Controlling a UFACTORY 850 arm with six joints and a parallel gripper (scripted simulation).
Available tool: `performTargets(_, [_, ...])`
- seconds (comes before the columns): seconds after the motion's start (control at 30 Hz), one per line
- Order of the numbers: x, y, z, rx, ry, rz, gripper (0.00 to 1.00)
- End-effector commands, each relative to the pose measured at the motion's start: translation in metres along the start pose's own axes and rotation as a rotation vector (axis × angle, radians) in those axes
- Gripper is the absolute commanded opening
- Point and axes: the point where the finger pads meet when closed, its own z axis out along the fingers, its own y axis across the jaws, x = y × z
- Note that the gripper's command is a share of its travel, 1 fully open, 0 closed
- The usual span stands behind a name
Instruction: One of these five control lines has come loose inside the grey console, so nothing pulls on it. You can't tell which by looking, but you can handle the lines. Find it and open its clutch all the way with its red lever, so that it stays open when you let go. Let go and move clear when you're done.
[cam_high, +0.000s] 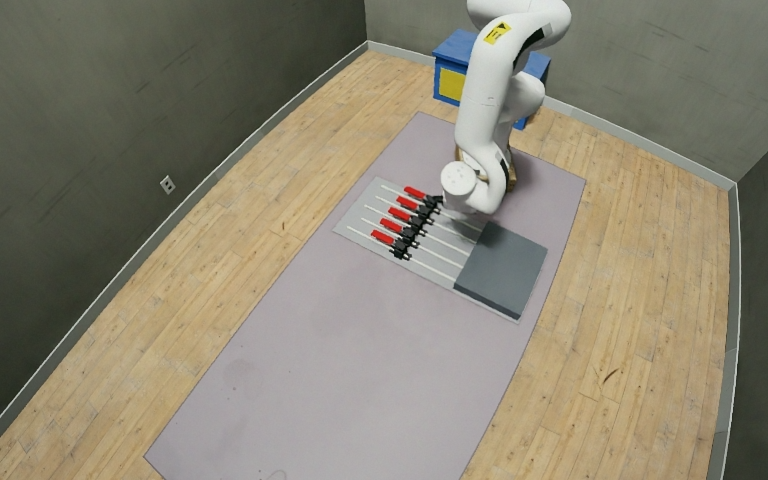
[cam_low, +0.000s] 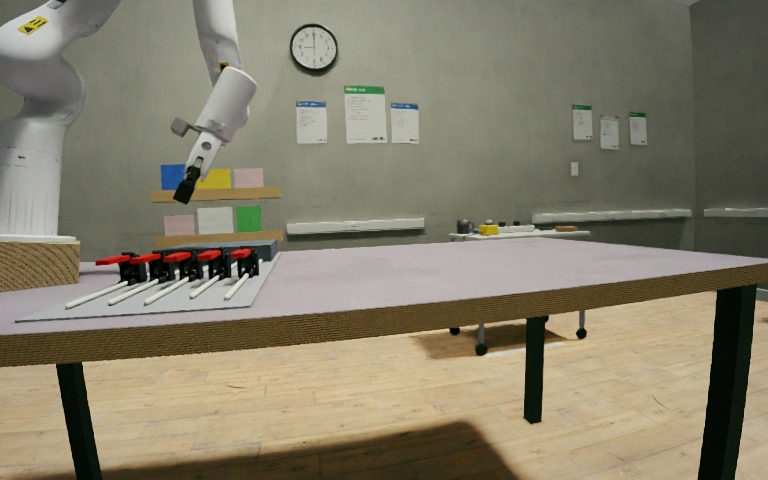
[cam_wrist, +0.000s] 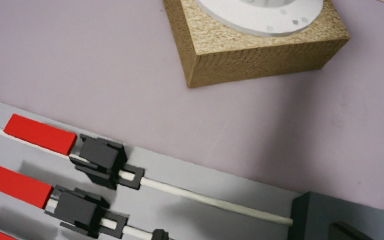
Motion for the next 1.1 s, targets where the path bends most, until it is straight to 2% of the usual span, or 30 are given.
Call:
performTargets(0.0, [0.005, -0.013, 0.02, 0.036, -0.079, -0.185, 1.0])
performTargets(0.03, [0.005, -0.013, 0.02, 0.036, -0.079, -0.185, 1.0])
performTargets(0.07, [0.008, -0.017, 0.03, 0.063, -0.106, -0.283, 1.0])
performTargets(0.13, [0.008, -0.017, 0.03, 0.063, -0.106, -0.283, 1.0])
performTargets(0.17, [0.012, -0.02, 0.038, 0.089, -0.132, -0.38, 1.0])
performTargets(0.23, [0.012, -0.02, 0.038, 0.089, -0.132, -0.38, 1.0])
performTargets(0.27, [0.016, -0.023, 0.046, 0.116, -0.157, -0.475, 1.0])
performTargets(0.37, [0.016, -0.023, 0.046, 0.116, -0.157, -0.475, 1.0])
performTargets(0.4, [0.019, -0.024, 0.054, 0.142, -0.18, -0.566, 1.0])
performTargets(0.47, [0.019, -0.024, 0.054, 0.142, -0.18, -0.566, 1.0])
performTargets(0.5, [0.023, -0.024, 0.06, 0.168, -0.201, -0.654, 1.0])
performTargets(0.6, [0.023, -0.024, 0.06, 0.168, -0.201, -0.654, 1.0])
performTargets(0.63, [0.026, -0.024, 0.066, 0.193, -0.221, -0.737, 1.0])
performTargets(0.8, [0.026, -0.024, 0.066, 0.193, -0.221, -0.737, 1.0])
performTargets(0.83, [0.029, -0.023, 0.07, 0.216, -0.24, -0.814, 1.0])
performTargets(1.07, [0.032, -0.022, 0.075, 0.239, -0.257, -0.886, 1.0])
